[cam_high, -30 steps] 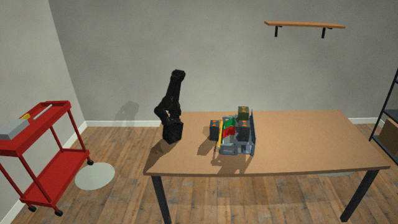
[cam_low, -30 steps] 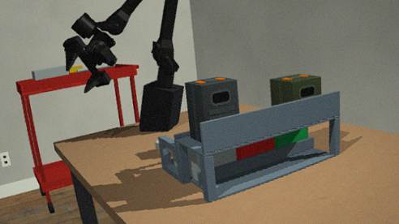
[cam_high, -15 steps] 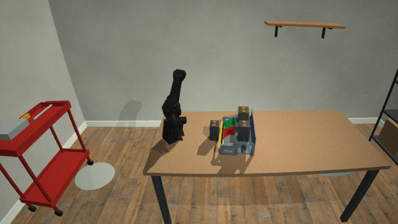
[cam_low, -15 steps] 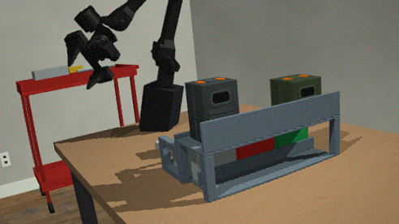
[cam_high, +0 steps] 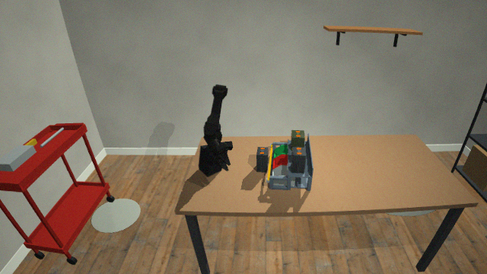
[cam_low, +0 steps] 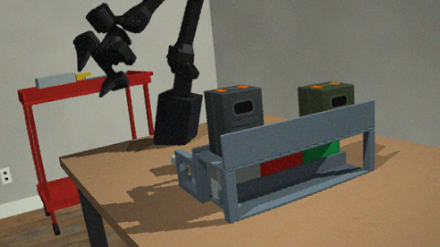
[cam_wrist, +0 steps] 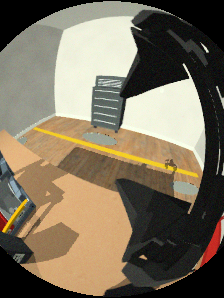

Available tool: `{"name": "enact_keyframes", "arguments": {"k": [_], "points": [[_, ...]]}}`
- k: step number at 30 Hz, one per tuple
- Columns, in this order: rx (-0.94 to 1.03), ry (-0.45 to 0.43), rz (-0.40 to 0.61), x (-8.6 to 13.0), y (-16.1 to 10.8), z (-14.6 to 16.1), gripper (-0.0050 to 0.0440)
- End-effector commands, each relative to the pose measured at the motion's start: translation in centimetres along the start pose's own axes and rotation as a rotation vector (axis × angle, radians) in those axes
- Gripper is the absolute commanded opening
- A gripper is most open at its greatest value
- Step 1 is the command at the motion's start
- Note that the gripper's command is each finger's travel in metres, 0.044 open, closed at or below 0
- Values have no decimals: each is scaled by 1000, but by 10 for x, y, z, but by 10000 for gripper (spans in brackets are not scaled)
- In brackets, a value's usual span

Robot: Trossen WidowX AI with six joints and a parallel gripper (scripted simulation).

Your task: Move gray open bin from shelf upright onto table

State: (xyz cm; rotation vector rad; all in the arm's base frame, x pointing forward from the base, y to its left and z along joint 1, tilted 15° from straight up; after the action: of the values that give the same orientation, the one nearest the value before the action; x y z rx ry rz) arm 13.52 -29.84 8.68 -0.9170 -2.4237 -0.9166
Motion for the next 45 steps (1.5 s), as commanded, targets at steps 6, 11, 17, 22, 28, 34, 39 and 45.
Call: {"name": "enact_keyframes", "arguments": {"k": [6,11,17,22,28,34,39,45], "points": [[9,-21,3,2,4,-8,440],[-10,-23,-18,-5,29,-15,440],[-15,-24,-22,-6,36,-17,440],[-15,-24,-22,-6,36,-17,440],[-37,-28,-47,-10,59,-21,440],[-43,-30,-53,-11,66,-23,440],[-43,-30,-53,-11,66,-23,440],[-69,-36,-83,-13,92,-25,440]]}}
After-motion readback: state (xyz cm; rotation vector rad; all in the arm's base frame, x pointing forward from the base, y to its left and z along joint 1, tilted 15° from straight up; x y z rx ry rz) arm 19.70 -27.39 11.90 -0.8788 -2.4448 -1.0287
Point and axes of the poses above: the point midway between the two fingers, 35 mm back from their tips, its own x axis back along the fingers, its own z axis across the jaws, y = z × x, the point moved 1 cm from there along x, back along the fingers, and after that the axes turned 2 degrees about -x, right-handed, at the moved point
